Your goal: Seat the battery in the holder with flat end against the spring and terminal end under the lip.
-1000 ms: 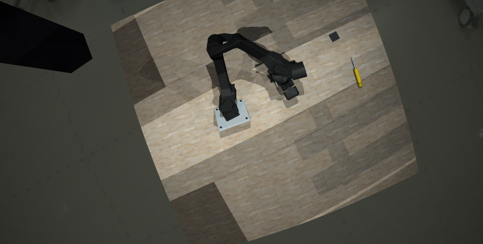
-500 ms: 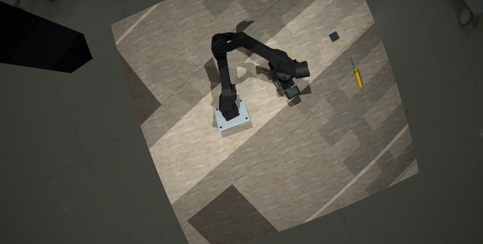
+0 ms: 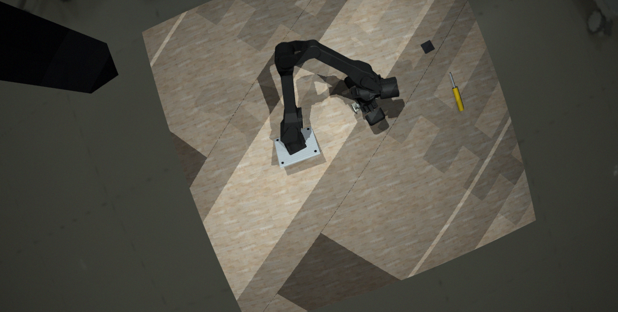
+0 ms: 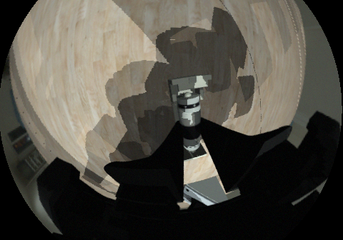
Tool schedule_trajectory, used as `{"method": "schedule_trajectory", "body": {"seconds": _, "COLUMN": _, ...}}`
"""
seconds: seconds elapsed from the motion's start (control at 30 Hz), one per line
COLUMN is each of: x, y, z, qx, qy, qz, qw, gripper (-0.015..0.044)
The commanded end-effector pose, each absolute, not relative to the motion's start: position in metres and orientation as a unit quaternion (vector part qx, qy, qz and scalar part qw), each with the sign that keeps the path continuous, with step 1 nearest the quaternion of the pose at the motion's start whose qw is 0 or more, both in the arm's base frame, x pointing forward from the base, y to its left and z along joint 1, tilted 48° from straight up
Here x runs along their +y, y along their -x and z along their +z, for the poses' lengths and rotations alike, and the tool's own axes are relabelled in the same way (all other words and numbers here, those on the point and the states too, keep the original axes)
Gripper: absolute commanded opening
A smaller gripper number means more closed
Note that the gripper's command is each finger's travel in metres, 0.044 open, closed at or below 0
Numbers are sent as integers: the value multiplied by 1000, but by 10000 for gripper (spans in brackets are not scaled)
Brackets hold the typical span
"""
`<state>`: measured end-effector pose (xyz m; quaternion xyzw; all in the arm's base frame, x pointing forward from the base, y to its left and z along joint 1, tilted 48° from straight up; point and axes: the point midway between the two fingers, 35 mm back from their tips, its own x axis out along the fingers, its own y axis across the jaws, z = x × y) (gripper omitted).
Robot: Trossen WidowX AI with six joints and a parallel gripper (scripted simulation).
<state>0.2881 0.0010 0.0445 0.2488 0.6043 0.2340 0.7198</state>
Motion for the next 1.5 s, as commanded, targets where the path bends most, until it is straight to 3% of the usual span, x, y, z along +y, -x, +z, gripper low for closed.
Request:
{"method": "schedule_trajectory", "body": {"seconds": 0.0, "x": 1, "y": -289, "z": 43, "qx": 610, "qy": -248, "qz": 234, "qw": 715, "gripper": 71}}
{"method": "schedule_trajectory", "body": {"seconds": 0.93, "x": 0, "y": -300, "z": 45, "qx": 609, "qy": -249, "qz": 235, "qw": 715, "gripper": 71}}
{"method": "schedule_trajectory", "body": {"seconds": 1.07, "x": 0, "y": -300, "z": 45, "qx": 609, "qy": -249, "qz": 235, "qw": 715, "gripper": 172}}
{"method": "schedule_trajectory", "body": {"seconds": 1.47, "x": -11, "y": -297, "z": 55, "qx": 610, "qy": -248, "qz": 236, "qw": 715, "gripper": 172}}
